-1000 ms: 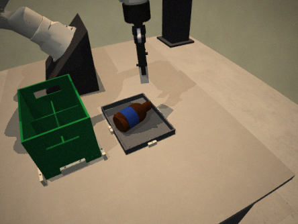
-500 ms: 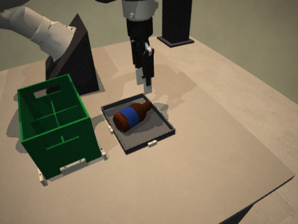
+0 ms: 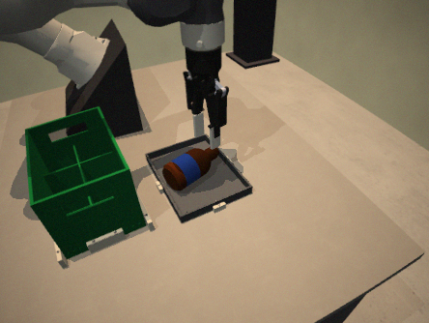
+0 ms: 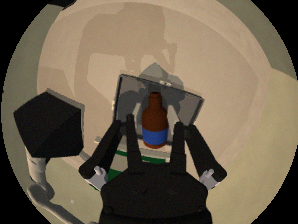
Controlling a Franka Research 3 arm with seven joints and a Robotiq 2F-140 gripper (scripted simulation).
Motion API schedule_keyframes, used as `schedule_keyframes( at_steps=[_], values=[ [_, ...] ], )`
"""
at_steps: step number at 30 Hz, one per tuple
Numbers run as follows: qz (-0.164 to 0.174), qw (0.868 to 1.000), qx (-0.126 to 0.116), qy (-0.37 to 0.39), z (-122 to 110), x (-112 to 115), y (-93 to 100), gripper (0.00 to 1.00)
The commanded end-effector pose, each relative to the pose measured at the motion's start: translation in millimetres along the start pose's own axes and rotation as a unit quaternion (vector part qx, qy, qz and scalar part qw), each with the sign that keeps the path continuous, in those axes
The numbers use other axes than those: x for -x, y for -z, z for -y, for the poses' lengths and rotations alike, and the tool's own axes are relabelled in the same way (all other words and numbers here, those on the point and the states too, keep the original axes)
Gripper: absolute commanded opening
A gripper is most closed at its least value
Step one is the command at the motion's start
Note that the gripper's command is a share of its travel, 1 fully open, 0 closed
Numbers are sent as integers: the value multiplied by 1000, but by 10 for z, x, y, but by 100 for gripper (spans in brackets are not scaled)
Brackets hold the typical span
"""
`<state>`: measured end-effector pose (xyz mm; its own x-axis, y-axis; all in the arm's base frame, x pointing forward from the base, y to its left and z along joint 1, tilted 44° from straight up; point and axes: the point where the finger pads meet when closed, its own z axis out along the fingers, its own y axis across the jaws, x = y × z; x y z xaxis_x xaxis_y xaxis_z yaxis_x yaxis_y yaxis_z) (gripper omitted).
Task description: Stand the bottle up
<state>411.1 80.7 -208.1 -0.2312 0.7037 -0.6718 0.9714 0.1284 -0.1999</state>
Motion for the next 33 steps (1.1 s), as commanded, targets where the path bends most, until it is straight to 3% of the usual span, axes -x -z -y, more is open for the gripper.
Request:
schedule_keyframes(
  at_steps=[1,33],
  values=[
    [-2,999,1,40,-30,-6,-71,38],
    [-2,999,1,40,-31,-6,-157,38]
  ],
)
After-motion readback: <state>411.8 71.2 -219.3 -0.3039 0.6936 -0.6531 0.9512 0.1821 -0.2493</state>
